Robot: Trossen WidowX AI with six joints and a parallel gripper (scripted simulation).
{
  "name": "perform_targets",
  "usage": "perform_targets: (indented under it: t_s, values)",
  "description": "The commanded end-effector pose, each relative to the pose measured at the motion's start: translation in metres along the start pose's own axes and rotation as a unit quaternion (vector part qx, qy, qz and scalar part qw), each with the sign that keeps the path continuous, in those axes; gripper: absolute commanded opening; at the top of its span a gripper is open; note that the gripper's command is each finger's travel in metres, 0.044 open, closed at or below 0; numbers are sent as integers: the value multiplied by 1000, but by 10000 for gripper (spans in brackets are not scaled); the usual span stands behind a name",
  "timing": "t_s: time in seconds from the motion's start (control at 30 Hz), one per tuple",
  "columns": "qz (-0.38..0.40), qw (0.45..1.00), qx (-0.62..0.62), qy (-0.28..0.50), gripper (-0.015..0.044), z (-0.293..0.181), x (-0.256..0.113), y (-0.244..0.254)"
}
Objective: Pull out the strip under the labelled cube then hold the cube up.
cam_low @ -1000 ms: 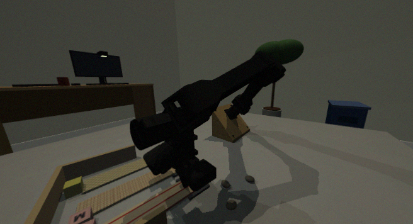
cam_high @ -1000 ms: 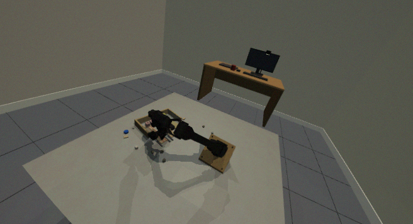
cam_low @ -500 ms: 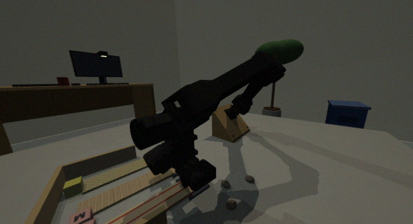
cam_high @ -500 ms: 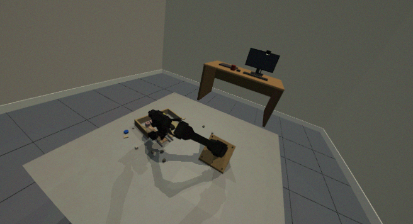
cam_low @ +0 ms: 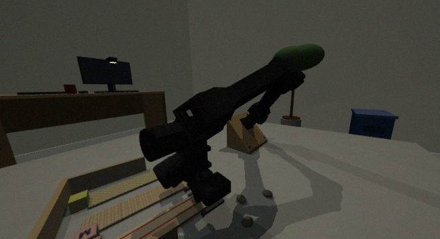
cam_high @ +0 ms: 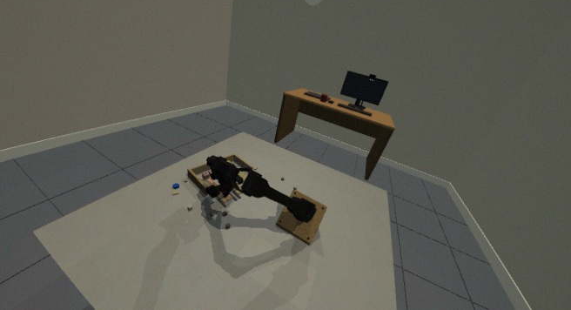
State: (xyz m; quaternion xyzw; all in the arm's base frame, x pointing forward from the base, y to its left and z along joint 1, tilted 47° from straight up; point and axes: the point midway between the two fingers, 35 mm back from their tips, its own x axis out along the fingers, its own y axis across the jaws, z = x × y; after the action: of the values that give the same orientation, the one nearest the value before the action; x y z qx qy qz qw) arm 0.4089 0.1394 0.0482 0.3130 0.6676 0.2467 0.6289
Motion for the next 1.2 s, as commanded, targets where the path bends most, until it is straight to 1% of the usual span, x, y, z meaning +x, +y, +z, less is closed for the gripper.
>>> perform_targets:
  t_s: [0.0, 0.4, 1.17]
  values:
    - [0, 1000, 3, 1, 0, 0, 2, -1]
    - [0, 1000, 3, 1, 0, -2, 2, -1]
    - [0, 1000, 4, 1, 0, -37, 4, 0]
